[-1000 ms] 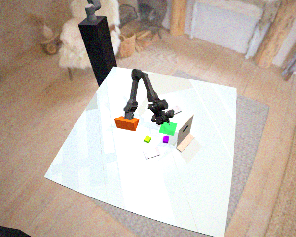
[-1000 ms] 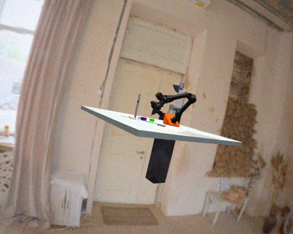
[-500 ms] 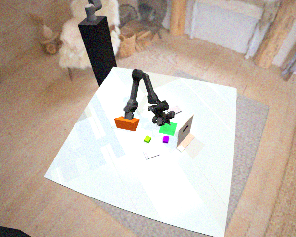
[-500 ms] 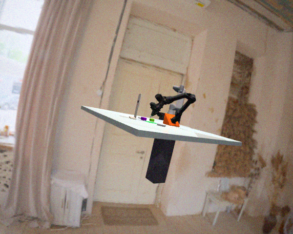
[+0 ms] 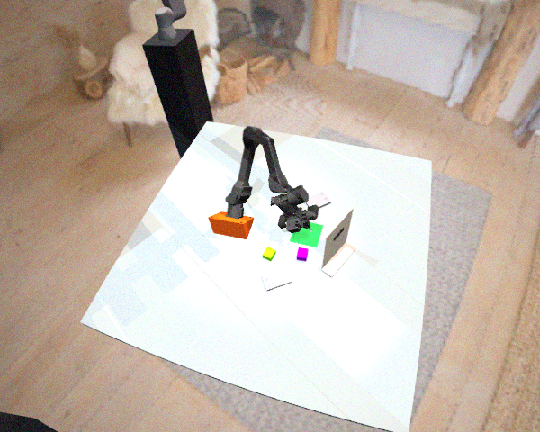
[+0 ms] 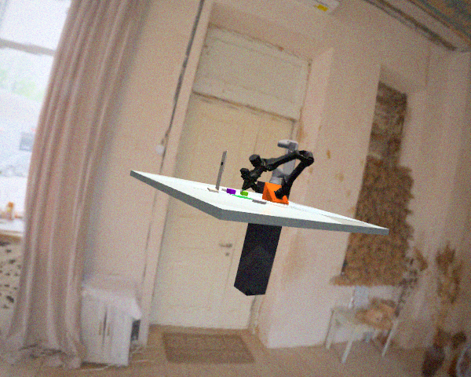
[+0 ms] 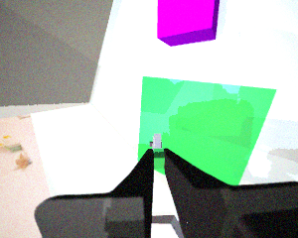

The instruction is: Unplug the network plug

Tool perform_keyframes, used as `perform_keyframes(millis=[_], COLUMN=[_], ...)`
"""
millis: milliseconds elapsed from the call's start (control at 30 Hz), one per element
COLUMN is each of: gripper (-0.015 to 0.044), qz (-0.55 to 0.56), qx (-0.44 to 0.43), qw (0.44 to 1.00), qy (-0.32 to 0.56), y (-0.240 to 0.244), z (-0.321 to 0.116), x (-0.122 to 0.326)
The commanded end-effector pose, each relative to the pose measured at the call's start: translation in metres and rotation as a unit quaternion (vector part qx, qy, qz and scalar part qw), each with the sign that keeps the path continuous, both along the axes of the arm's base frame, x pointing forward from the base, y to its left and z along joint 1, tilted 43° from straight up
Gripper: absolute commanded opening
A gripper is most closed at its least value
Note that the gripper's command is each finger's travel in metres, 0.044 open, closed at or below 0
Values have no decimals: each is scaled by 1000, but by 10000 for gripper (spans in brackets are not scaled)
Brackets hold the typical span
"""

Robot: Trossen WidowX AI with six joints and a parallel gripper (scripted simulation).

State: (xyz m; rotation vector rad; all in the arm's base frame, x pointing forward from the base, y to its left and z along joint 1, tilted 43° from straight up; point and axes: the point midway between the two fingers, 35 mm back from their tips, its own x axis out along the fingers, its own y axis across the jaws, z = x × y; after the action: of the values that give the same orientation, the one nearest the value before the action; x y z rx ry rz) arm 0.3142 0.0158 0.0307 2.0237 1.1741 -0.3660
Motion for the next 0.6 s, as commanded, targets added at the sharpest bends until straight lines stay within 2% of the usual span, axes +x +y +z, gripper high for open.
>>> perform_keyframes(millis=[0,567], gripper=[0,0], qz=[-1,-3], qx=[1,3], qw=[1000,1000], qy=[5,4], y=[5,17], z=[-7,-17], x=[-3,-5])
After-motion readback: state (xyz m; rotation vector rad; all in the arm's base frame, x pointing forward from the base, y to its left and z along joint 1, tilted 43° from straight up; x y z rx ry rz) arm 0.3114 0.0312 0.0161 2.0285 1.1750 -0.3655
